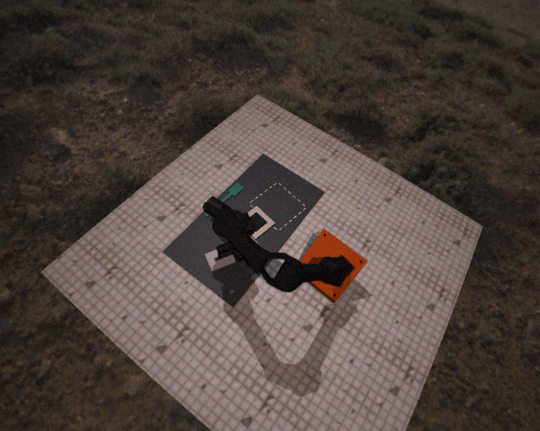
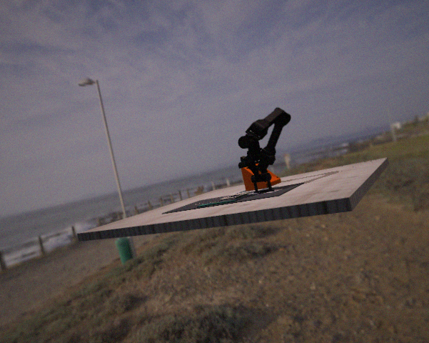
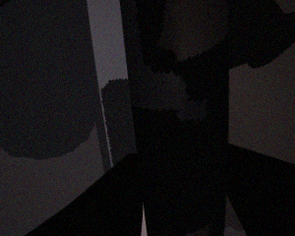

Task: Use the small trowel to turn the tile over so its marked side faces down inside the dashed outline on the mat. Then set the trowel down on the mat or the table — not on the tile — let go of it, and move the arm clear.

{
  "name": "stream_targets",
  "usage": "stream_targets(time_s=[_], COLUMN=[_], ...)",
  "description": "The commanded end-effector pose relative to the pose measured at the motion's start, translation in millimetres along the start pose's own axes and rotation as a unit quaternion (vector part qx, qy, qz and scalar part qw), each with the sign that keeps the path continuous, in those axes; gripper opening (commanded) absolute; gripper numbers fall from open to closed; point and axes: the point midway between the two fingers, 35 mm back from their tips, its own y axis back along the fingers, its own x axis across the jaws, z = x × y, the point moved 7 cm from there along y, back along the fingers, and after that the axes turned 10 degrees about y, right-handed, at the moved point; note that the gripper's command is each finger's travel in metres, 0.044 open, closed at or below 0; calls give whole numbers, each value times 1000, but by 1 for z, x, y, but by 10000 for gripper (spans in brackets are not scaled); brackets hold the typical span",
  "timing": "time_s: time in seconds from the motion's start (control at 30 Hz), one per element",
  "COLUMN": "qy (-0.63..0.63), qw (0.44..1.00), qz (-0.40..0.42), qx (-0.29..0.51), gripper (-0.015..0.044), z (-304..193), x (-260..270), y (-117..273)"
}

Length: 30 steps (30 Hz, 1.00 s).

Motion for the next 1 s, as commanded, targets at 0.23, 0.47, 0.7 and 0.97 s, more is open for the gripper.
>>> stream_targets(time_s=[0.23,0.47,0.7,0.97], qy=[46,46,46,46], qw=[999,999,999,999], qz=[0,0,0,0], qx=[0,0,0,0], gripper=[183,270,270,270], z=[0,0,0,0], x=[0,0,0,0], y=[0,0,0,0])
